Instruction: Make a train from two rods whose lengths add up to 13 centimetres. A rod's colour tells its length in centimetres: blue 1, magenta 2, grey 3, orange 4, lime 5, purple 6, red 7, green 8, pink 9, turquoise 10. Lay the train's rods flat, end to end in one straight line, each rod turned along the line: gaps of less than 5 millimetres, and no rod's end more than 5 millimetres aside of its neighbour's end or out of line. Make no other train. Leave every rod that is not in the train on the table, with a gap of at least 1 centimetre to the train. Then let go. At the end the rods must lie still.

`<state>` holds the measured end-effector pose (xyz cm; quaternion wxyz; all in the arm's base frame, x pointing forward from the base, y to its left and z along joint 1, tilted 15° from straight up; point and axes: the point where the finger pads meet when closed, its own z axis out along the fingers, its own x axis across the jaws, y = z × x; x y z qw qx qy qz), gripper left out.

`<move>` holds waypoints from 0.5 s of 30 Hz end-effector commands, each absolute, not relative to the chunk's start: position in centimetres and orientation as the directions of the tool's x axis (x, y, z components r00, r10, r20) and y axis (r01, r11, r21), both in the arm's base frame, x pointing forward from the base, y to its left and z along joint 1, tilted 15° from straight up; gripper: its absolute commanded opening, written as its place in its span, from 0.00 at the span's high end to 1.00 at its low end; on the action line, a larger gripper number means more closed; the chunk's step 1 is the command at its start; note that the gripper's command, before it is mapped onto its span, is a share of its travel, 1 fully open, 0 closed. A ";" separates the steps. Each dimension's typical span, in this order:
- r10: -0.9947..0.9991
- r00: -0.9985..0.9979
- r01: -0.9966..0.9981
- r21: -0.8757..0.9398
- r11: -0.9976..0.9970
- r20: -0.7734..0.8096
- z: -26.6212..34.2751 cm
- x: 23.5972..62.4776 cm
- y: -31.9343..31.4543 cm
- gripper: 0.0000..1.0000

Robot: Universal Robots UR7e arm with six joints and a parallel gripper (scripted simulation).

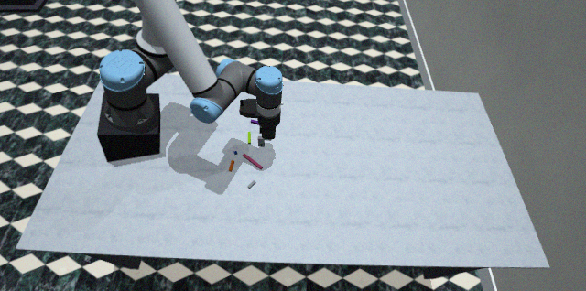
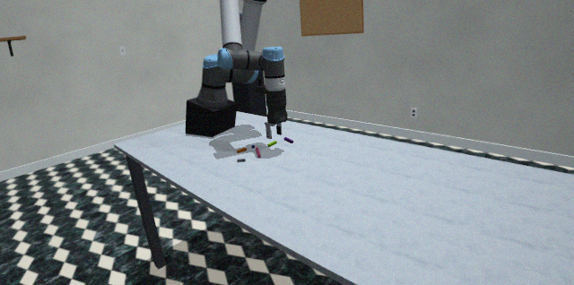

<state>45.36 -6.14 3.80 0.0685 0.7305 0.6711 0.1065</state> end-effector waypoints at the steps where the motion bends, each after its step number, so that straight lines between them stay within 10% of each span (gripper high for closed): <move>1: 0.995 0.078 0.966 0.244 -0.092 0.064 3.5 45.0 -11.6 0.00; 15: 0.995 0.079 0.963 0.252 -0.093 0.066 2.8 42.8 -20.9 0.00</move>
